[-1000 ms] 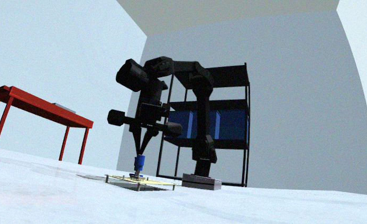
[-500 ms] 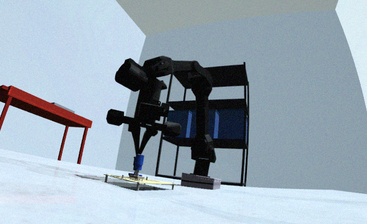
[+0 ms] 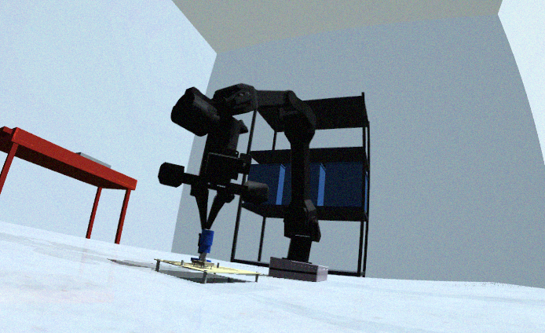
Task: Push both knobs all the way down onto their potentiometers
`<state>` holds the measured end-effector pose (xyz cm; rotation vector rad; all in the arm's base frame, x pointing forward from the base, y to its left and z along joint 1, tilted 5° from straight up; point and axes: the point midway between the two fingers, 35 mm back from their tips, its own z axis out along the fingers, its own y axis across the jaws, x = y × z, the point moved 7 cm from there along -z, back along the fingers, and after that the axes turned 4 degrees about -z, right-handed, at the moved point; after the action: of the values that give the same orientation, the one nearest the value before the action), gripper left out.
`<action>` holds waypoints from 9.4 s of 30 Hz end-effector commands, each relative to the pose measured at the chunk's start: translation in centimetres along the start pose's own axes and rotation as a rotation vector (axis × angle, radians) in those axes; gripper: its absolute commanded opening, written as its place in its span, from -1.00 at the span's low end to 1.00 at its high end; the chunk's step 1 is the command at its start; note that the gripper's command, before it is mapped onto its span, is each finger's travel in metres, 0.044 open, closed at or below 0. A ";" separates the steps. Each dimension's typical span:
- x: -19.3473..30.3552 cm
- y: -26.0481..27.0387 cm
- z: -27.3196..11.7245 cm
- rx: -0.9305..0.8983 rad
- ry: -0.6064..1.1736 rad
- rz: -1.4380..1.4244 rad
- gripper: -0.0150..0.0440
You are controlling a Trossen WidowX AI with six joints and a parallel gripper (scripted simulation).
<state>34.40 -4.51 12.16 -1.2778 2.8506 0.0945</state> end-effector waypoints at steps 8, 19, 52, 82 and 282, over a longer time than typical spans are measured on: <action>-0.1 0.0 0.3 -0.002 -0.004 0.001 -0.49; -0.1 0.0 0.4 -0.002 -0.004 0.001 -0.49; -0.1 0.0 0.9 -0.002 -0.004 0.001 -0.49; -0.1 0.0 1.3 -0.002 -0.004 0.001 -0.49; -1.5 -0.7 -3.2 0.054 -0.062 0.975 -0.49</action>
<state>35.83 -4.14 15.37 0.0867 3.0722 0.0508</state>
